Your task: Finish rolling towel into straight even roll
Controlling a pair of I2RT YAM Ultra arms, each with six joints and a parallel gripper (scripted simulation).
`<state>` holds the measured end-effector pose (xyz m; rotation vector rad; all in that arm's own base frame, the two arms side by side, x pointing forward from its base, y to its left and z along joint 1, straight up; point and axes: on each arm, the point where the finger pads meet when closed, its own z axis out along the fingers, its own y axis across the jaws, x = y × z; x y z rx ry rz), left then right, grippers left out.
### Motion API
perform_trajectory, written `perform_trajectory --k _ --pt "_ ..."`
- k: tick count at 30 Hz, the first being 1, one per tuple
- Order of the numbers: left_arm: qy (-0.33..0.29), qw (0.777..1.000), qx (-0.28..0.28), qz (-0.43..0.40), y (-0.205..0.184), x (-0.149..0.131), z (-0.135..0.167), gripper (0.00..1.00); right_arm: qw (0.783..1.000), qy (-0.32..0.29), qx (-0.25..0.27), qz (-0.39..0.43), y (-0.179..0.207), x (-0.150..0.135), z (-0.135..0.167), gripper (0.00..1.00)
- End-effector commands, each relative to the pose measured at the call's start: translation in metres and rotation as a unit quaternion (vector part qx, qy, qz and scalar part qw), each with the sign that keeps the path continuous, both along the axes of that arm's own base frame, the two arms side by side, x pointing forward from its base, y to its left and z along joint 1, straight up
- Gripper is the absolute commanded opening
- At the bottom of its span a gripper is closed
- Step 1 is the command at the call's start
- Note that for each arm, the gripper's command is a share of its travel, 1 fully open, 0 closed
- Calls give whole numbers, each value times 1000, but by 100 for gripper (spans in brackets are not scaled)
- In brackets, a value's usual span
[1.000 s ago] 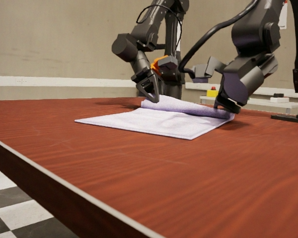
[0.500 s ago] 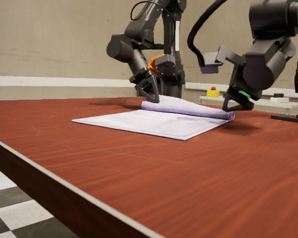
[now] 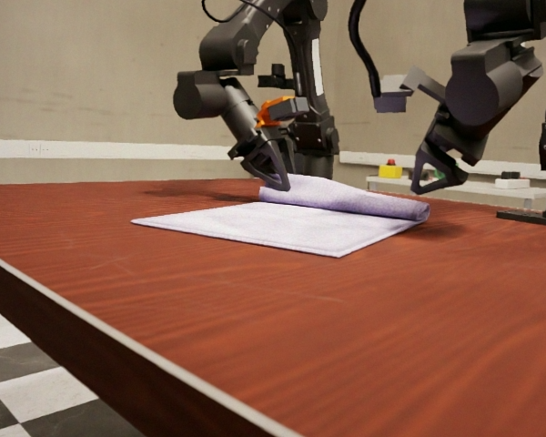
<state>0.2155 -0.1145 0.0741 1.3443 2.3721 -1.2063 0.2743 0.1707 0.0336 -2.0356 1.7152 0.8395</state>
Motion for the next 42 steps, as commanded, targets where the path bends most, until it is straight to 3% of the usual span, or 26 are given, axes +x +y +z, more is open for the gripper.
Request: perform_trajectory --k 1,5,7,14,19,22,42 --pt "-100 994 30 14 -9 7 0 90 993 108 -50 8 -8 -18 -7 21" --pt "-196 979 60 19 -20 4 3 92 984 165 -67 9 -8 -18 -6 21" --pt "-196 979 60 19 -20 4 3 92 984 165 -67 9 -8 -18 -6 21" --pt "-349 931 107 26 -36 0 7 94 964 248 -92 11 -8 -18 -4 21" --pt "-419 898 129 30 -45 -2 9 96 951 290 -104 11 -8 -18 -3 21" --pt "-438 888 135 31 -47 -3 9 97 951 290 -104 11 -8 -18 -3 21" --pt "-447 888 105 -29 -40 4 -8 98 951 290 -104 11 -8 -18 -15 21"
